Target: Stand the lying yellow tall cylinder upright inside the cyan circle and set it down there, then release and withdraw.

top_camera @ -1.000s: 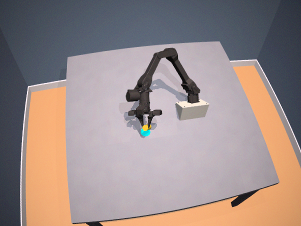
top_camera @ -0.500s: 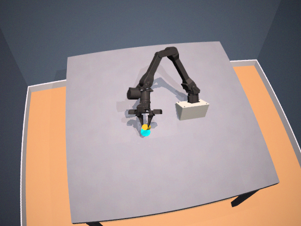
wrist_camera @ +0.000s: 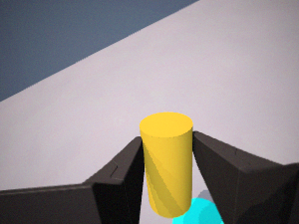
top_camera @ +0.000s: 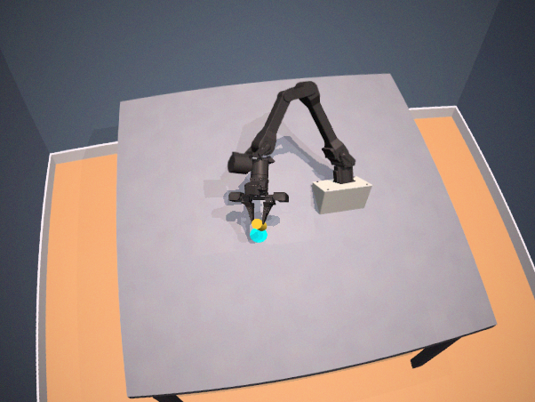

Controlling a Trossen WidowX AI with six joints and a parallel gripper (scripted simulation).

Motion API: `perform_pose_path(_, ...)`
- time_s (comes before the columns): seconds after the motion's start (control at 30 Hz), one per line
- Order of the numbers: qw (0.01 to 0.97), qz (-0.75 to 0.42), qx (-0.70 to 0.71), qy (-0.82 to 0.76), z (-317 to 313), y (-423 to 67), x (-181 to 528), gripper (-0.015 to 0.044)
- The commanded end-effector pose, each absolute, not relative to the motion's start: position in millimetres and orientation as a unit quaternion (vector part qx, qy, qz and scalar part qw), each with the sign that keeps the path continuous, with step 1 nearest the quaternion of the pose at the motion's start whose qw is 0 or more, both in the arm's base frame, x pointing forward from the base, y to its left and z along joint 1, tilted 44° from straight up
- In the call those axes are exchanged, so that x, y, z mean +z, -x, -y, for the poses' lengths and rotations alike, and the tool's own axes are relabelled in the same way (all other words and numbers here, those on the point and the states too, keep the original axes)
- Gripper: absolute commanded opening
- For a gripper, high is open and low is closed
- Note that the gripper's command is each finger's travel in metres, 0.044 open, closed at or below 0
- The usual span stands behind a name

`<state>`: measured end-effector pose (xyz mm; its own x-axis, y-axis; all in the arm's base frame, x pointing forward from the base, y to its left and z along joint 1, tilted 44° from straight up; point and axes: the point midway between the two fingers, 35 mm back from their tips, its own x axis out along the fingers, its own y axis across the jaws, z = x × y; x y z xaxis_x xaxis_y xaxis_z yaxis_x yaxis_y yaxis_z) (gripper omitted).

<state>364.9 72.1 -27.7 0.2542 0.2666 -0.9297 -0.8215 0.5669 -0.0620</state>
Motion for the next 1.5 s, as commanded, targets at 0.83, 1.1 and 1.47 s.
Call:
perform_pose_path(0.83, 0.781, -0.384, 0.399, 0.289, -68.5, -358.6, -11.4, 0.0105)
perform_pose_path(1.1, 0.791, -0.354, 0.405, 0.292, -67.3, -355.9, -6.3, 0.0105)
perform_pose_path(1.47, 0.802, -0.312, 0.412, 0.299, -65.7, -351.3, 1.3, 0.0105)
